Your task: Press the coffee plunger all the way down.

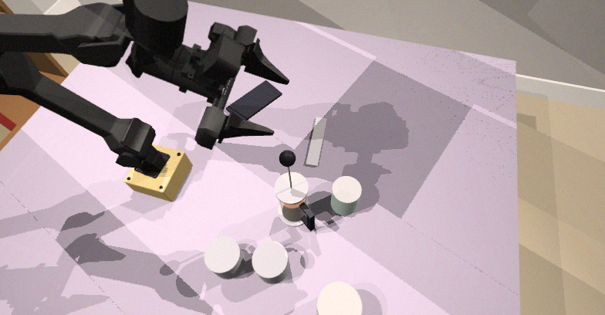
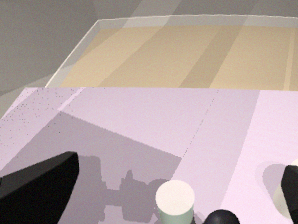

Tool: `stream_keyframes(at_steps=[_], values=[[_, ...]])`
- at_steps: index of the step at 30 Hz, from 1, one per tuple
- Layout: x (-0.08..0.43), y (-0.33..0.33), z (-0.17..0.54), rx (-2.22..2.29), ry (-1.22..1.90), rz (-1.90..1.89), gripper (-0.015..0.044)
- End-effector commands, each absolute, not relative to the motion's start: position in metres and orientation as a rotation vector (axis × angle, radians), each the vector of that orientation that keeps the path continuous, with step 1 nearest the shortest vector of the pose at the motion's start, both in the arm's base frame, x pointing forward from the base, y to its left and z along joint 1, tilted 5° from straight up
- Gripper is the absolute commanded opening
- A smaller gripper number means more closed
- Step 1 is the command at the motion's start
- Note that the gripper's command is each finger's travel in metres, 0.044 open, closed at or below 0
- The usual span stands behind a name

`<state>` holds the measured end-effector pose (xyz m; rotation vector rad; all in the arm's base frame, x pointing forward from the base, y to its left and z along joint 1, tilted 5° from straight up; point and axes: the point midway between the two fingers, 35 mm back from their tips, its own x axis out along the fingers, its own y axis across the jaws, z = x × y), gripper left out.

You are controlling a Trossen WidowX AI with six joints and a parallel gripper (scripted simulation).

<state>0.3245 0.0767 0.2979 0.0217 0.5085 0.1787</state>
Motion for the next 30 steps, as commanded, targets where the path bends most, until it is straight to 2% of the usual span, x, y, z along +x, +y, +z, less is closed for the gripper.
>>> stream_keyframes(at_steps=[1,11,30], values=[[0.315,0.049,0.28,-0.08,0.572,0.098,0.044],[0.311,0.046,0.221,-0.079,0.572,0.096,0.044],[0.328,0.047,0.21,-0.079,0.57,0.094,0.044]])
